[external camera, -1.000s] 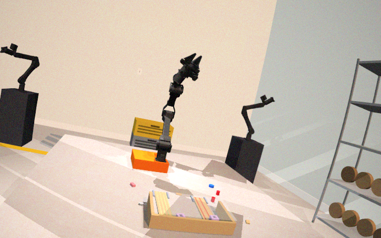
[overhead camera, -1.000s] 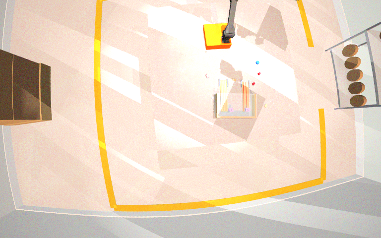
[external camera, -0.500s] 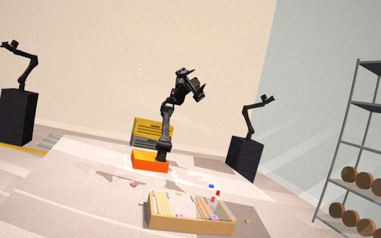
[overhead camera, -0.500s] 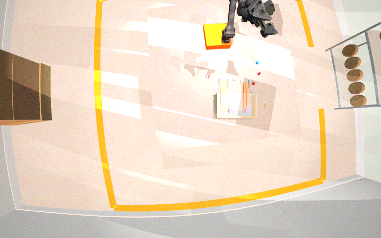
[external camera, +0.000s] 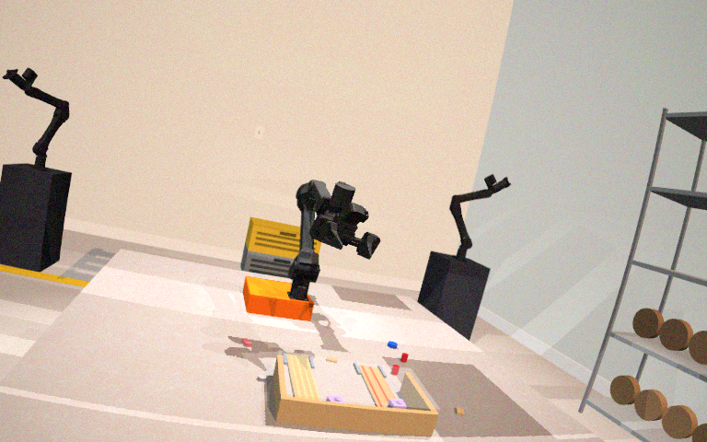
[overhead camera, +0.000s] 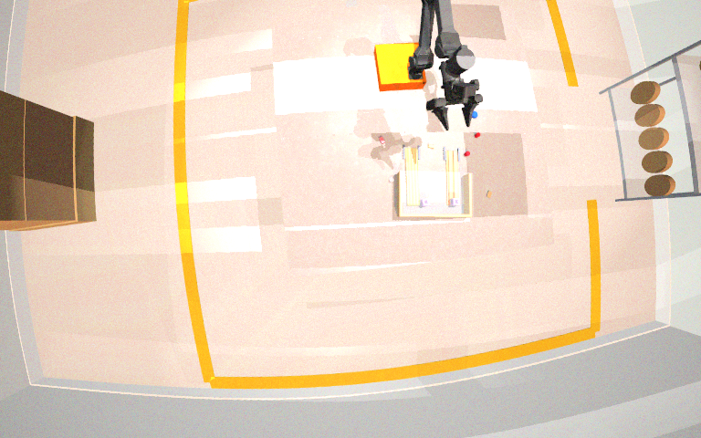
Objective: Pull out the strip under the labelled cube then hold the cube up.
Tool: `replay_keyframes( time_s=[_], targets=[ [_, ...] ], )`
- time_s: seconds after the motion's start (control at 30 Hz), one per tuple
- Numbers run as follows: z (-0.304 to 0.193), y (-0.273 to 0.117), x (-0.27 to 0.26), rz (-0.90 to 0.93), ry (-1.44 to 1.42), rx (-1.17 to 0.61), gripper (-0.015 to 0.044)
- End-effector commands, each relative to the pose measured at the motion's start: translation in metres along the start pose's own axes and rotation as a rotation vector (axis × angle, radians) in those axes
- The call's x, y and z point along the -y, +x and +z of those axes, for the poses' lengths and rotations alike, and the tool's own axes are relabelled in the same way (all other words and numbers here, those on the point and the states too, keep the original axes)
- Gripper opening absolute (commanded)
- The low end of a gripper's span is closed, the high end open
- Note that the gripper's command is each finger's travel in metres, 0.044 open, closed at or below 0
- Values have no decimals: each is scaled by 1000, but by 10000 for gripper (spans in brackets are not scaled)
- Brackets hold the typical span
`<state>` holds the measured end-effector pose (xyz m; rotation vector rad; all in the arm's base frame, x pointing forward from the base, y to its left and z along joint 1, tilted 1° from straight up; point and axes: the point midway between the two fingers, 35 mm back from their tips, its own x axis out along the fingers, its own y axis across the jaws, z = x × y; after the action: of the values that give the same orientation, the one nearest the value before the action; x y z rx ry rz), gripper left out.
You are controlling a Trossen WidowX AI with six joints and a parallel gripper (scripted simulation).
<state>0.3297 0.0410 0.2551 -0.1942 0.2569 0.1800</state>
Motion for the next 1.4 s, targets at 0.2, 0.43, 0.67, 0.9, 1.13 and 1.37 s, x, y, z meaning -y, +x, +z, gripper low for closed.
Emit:
replay_keyframes(
  time_s=[0.2, 0.43, 0.67, 0.9, 1.13, 1.37],
  targets=[
    [-93, 6, -18, -8, 182, -330, 400],
    [-93, 7, -19, -6, 184, -337, 374],
    [-96, 44, -45, 44, 264, -607, 190],
    [-111, 81, -79, 50, 318, -899, 6],
    [-140, 109, -119, 4, 336, -1184, 0],
    [-153, 116, -133, -24, 333, -1280, 0]
  ],
)
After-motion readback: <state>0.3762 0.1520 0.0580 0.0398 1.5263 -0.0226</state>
